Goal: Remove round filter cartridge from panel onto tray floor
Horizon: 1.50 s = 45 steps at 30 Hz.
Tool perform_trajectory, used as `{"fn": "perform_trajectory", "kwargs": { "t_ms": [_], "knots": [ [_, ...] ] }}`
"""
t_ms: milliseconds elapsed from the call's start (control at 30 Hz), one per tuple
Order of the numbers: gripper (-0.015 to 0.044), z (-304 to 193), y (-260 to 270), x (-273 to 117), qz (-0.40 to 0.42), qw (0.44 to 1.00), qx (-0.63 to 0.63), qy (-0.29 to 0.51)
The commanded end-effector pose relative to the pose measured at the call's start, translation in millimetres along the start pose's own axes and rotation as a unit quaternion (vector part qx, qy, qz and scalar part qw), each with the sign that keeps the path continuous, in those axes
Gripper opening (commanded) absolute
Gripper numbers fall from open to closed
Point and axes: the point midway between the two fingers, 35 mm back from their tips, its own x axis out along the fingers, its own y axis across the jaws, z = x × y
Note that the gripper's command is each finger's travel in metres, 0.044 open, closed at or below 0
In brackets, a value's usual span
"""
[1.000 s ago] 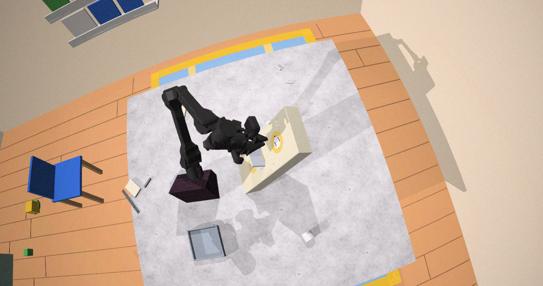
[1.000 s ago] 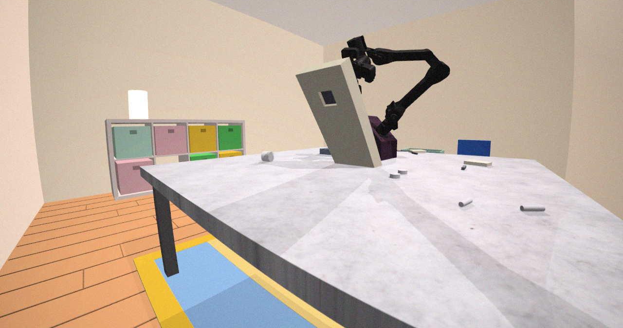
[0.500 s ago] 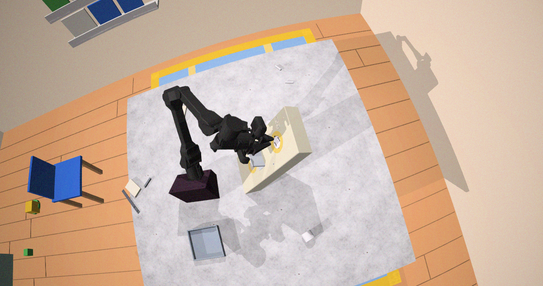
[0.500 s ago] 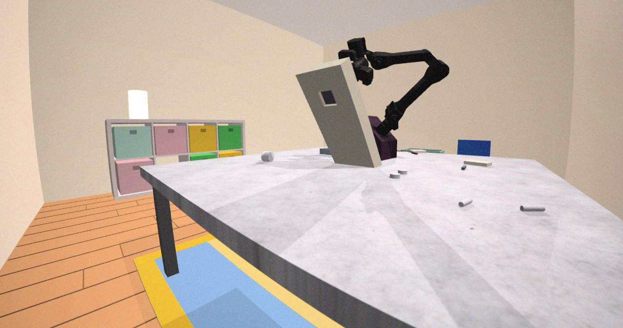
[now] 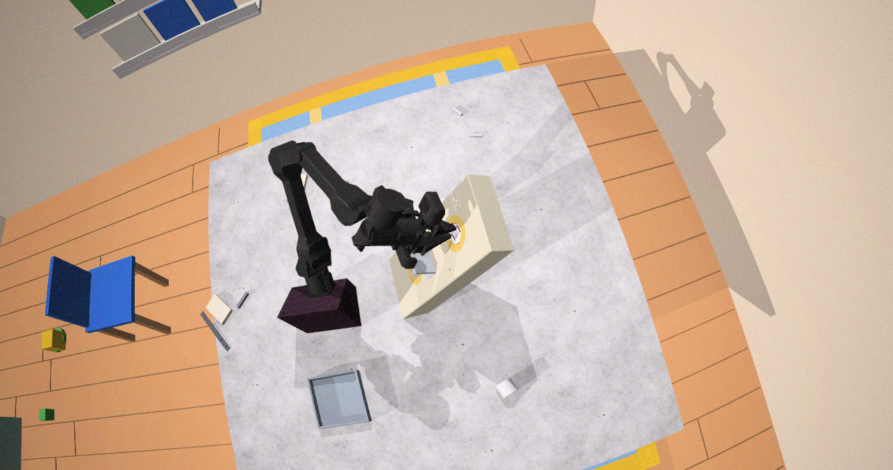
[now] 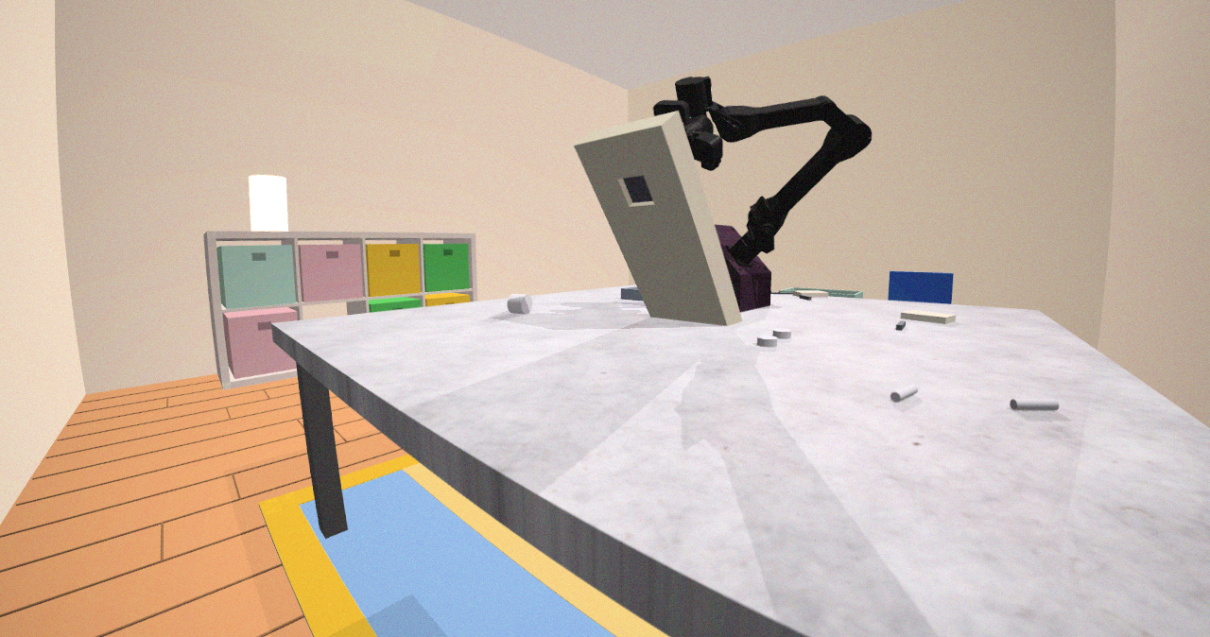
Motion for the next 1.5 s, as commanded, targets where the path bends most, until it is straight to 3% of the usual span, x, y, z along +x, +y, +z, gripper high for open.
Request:
{"fn": "perform_trajectory", "kwargs": {
  "t_ms": [0,1467],
  "knots": [
    [0.0108,-2.5,4.9,1.7,0.003,1.0,0.008,0.001],
    [0.0108,-2.8,2.6,1.7,0.003,1.0,0.008,0.001]
  ]
}}
